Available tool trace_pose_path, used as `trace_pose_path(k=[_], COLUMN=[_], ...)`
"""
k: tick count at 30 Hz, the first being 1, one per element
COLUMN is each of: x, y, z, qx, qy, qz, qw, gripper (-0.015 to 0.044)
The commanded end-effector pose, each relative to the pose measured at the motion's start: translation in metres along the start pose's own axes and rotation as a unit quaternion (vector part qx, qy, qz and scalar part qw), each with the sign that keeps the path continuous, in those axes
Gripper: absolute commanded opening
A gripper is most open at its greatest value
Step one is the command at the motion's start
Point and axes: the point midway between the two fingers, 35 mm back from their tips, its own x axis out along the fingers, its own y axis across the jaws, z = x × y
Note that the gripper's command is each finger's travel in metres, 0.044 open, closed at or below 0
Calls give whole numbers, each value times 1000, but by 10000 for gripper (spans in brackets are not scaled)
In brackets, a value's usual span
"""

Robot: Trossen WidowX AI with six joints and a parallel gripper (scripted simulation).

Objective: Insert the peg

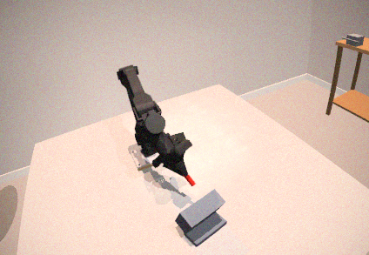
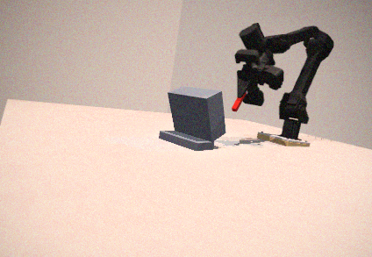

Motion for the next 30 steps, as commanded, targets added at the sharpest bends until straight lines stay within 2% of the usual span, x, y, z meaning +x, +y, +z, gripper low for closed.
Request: trace_pose_path(k=[1, 30], x=[-3, -13], y=[0, 10], z=[-1, -16], qx=[5, 35], qy=[2, 31], qz=[-13, -83], qw=[1000, 995], gripper=[0, 0])
